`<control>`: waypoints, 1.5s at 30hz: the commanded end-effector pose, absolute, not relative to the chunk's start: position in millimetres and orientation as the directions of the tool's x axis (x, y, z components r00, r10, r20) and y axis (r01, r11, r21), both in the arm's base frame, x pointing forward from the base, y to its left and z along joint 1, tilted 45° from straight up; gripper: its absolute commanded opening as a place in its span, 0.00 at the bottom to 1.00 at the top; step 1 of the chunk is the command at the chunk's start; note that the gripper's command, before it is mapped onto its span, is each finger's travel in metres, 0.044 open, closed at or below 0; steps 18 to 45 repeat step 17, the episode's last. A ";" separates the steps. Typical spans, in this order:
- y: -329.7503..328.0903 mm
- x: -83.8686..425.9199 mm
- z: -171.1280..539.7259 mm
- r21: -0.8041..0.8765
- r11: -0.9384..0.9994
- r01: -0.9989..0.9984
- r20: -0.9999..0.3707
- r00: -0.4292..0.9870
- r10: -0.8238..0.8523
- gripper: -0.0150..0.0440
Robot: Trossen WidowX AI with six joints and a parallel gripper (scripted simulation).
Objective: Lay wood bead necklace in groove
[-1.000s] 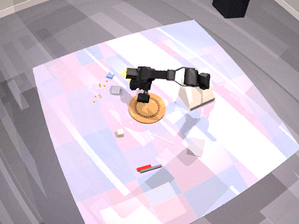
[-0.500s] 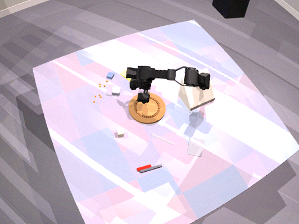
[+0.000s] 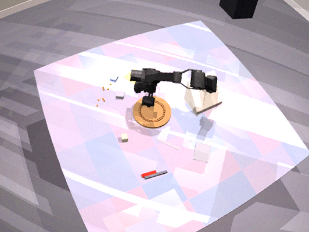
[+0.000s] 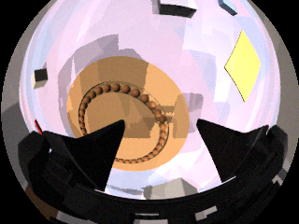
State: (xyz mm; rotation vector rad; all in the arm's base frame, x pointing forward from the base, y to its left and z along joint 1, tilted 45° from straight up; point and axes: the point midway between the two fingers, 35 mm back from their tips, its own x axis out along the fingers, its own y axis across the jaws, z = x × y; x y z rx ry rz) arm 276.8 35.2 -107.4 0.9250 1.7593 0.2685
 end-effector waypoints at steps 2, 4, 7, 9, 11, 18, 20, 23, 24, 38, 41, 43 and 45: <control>32.7 277.7 -105.6 0.584 0.676 0.449 -0.711 -0.119 0.693 1.00; 17.5 281.8 -91.4 0.587 0.675 0.447 -0.712 -0.113 0.693 1.00; -14.6 284.7 -57.4 0.585 0.674 0.451 -0.710 -0.116 0.695 1.00; -21.2 284.3 -49.3 0.584 0.673 0.453 -0.708 -0.120 0.696 1.00; -21.2 284.3 -49.3 0.584 0.673 0.453 -0.708 -0.120 0.696 1.00; -21.2 284.3 -49.3 0.584 0.673 0.453 -0.708 -0.120 0.696 1.00; -21.2 284.3 -49.3 0.584 0.673 0.453 -0.708 -0.120 0.696 1.00; -21.2 284.3 -49.3 0.584 0.673 0.453 -0.708 -0.120 0.696 1.00; -21.2 284.3 -49.3 0.584 0.673 0.453 -0.708 -0.120 0.696 1.00; -21.2 284.3 -49.3 0.584 0.673 0.453 -0.708 -0.120 0.696 1.00; -21.2 284.3 -49.3 0.584 0.673 0.453 -0.708 -0.120 0.696 1.00; -21.2 284.3 -49.3 0.584 0.673 0.453 -0.708 -0.120 0.696 1.00; -21.2 284.3 -49.3 0.584 0.673 0.453 -0.708 -0.120 0.696 1.00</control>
